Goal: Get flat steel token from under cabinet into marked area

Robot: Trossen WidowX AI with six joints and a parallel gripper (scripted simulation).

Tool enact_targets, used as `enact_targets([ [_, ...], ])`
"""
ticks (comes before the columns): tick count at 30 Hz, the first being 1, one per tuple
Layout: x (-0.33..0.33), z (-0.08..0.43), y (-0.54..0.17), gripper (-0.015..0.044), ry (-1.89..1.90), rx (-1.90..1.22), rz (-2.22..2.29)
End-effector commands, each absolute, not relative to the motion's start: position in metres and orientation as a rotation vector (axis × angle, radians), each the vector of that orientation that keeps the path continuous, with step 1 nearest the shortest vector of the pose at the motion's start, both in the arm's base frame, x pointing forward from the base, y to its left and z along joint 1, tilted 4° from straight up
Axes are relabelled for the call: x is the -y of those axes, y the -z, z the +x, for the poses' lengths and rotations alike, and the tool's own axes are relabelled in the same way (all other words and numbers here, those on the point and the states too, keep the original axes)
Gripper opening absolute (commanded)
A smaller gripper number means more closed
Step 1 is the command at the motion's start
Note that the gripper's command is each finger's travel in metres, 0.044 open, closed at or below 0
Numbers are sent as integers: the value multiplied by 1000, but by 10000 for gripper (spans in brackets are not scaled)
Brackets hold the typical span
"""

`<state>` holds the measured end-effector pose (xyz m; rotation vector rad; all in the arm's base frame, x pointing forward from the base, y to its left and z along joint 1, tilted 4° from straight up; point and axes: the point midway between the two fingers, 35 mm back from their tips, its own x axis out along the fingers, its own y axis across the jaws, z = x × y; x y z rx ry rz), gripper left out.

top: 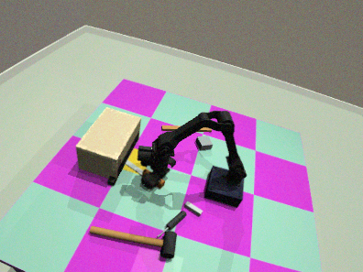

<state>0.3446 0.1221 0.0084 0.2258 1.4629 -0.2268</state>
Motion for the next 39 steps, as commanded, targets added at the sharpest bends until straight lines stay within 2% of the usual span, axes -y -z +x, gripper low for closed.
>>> enact_targets([
  [1, -125, 338, -7, 0, 230, -1464, 228],
  [39, -141, 289, -1, 0, 229, -1468, 229],
])
